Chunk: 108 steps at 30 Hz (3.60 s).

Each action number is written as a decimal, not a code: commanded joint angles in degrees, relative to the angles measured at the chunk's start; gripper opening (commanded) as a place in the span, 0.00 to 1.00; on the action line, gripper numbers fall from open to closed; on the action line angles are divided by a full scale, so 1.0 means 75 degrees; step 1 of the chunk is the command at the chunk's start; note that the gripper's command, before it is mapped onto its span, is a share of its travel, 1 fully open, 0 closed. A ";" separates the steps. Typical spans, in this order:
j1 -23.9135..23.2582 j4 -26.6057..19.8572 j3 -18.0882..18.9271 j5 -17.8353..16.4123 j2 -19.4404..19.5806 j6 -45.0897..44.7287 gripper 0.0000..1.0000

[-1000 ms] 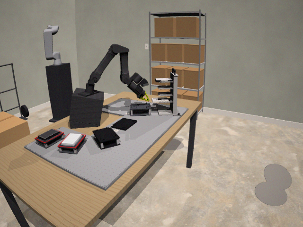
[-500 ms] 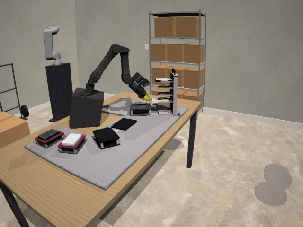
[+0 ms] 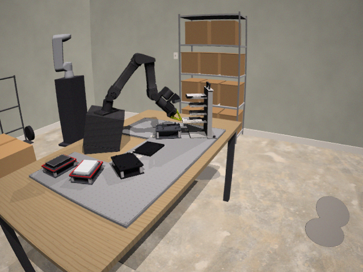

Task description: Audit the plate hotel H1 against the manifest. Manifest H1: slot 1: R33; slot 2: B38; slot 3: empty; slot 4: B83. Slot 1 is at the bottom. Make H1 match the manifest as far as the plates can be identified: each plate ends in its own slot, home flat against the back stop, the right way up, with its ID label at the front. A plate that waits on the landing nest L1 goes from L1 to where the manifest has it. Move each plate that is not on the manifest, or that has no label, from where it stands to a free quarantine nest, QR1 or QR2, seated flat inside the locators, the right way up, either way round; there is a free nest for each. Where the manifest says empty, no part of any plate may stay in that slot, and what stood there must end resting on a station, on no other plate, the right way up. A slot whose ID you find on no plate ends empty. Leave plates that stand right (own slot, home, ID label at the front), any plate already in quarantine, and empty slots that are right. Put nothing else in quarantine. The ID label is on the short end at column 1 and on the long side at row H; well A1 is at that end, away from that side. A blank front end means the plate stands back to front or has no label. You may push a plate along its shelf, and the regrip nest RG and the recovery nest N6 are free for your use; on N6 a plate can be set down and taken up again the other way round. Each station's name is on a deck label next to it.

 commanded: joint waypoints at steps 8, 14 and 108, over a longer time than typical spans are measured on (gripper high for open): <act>-0.0131 -0.0259 0.0376 -0.0068 0.0188 -0.0055 0.00; -0.0155 -0.0334 0.0490 -0.0075 0.0216 -0.0064 0.00; -0.0124 -0.0514 0.0751 -0.0087 0.0142 -0.0053 0.00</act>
